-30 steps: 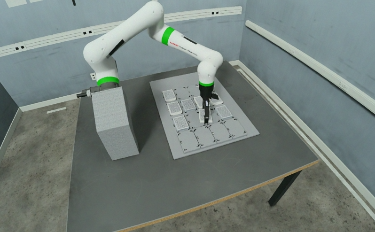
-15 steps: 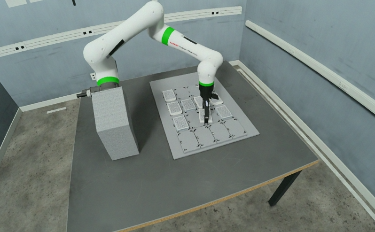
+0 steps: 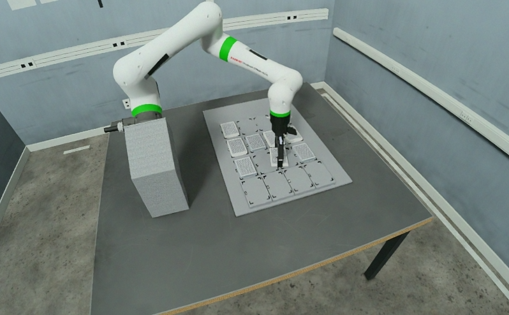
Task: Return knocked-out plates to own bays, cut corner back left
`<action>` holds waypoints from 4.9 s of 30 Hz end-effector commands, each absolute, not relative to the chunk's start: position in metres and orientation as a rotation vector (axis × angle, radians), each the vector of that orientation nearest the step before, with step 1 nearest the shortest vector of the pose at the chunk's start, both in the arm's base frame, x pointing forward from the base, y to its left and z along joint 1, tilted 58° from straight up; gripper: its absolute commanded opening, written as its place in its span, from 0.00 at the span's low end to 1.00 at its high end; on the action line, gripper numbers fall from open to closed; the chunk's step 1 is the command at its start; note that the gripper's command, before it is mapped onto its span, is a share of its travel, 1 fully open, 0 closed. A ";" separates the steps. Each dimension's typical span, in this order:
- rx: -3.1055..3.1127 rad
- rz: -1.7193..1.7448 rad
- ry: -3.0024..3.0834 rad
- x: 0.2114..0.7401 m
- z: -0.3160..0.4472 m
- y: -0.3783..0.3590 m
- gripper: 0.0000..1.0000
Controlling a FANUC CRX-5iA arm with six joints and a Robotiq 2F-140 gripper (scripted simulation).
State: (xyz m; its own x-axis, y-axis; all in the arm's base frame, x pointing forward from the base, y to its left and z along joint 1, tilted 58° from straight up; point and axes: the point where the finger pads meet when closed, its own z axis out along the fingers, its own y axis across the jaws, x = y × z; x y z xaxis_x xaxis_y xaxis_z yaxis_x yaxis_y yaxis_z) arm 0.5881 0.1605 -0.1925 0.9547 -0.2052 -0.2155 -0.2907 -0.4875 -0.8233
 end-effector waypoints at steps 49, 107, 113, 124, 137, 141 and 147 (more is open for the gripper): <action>-2.097 0.106 0.351 0.589 -0.192 0.159 0.86; -2.097 0.106 0.351 0.588 -0.187 0.152 0.10; -2.097 0.106 0.351 0.588 -0.187 0.151 0.10; -2.097 0.106 0.351 0.587 -0.181 0.141 0.10; -2.097 0.106 0.351 0.586 -0.173 0.129 0.10; -2.097 0.106 0.351 0.586 -0.171 0.126 0.10; -2.102 0.086 0.316 0.588 -0.172 0.125 0.10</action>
State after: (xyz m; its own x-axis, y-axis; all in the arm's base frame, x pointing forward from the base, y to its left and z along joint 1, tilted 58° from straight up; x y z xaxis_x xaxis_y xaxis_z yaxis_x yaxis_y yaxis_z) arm 0.5855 0.1270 -0.1718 0.9547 -0.2051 -0.2157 -0.2908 -0.4874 -0.8233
